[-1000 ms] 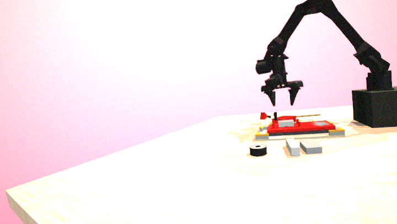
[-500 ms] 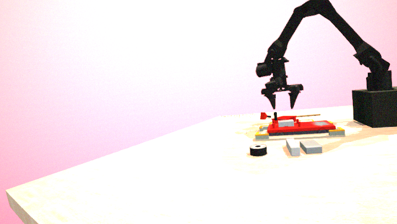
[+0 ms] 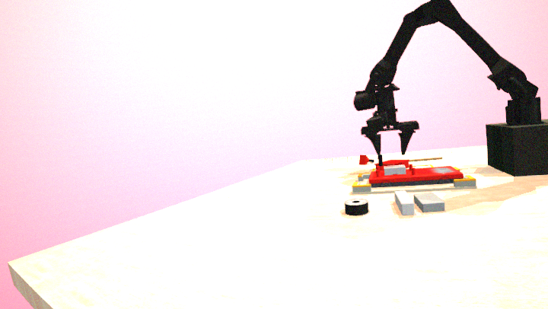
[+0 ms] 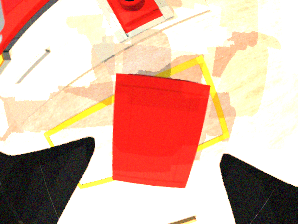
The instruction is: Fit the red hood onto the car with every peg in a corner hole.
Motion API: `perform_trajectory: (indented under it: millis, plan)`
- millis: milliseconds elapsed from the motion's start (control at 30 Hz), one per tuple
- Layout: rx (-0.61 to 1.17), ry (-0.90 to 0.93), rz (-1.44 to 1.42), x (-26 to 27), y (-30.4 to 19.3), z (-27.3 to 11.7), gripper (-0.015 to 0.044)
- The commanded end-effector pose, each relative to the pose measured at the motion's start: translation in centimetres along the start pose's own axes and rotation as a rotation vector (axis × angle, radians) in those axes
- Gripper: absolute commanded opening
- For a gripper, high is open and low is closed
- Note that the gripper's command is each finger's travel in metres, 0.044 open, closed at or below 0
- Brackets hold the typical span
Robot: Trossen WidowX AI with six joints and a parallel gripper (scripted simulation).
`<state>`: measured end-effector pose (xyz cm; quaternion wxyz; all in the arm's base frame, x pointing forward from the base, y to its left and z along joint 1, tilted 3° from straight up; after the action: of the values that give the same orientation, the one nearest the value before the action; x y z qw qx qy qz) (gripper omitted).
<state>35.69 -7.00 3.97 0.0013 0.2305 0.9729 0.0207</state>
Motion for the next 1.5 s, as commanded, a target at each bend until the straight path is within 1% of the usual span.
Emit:
perform_trajectory:
  millis: [0,467,1467]
  plan:
    - [0.004,0.003,-0.006,0.1,-0.1,0.6,0.0440]
    - [0.004,0.003,-0.006,0.2,-0.1,1.9,0.0440]
    - [0.004,0.003,-0.006,0.2,-0.1,3.2,0.0440]
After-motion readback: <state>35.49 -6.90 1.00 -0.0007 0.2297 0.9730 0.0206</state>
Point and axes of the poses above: the point midway between the two fingers, 35 mm back from their tips, its own z axis out along the fingers, its own x axis across the jaws, y = z × x, the point moved 7 cm from there along -z, back along the fingers, and after that the axes turned 6 degrees about z, right-handed, at the moved point
